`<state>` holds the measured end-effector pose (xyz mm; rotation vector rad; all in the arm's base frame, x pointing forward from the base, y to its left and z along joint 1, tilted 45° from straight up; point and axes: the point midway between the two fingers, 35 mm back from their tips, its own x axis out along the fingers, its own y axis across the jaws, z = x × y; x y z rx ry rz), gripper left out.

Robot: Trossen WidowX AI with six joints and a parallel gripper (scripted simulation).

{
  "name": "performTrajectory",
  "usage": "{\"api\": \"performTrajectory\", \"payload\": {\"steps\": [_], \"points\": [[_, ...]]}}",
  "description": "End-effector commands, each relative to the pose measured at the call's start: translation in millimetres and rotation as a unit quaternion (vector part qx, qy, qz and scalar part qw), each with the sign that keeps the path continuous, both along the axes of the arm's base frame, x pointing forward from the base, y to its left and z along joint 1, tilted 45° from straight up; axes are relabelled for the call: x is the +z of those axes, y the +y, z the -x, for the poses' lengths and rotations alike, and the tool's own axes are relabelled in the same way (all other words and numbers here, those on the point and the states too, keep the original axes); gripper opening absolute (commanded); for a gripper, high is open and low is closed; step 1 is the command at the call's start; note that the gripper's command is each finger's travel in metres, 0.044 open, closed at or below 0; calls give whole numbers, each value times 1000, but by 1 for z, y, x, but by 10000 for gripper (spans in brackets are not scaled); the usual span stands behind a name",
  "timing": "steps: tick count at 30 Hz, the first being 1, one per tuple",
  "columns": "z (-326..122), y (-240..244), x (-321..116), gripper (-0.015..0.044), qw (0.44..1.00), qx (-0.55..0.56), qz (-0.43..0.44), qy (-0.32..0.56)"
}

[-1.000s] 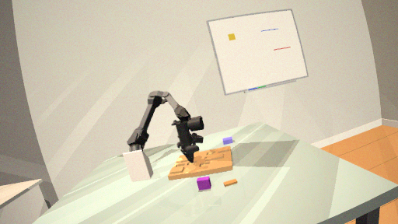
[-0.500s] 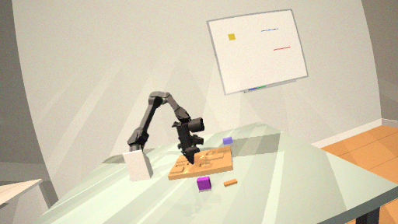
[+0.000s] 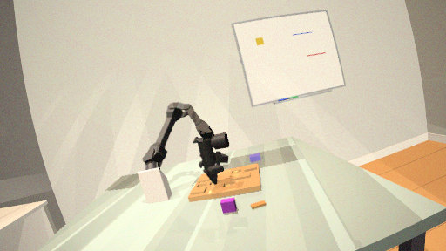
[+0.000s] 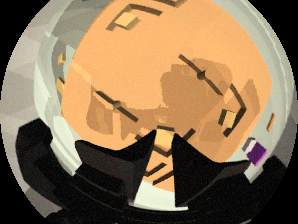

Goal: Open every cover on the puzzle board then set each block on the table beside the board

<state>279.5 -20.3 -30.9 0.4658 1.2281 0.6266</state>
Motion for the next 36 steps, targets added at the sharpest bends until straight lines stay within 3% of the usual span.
{"api": "performTrajectory", "payload": {"steps": [1, 36], "points": [[0, 0, 0, 80, 1000, 0, 0, 0], [9, -29, 29, 80, 1000, -2, -1, 3]]}}
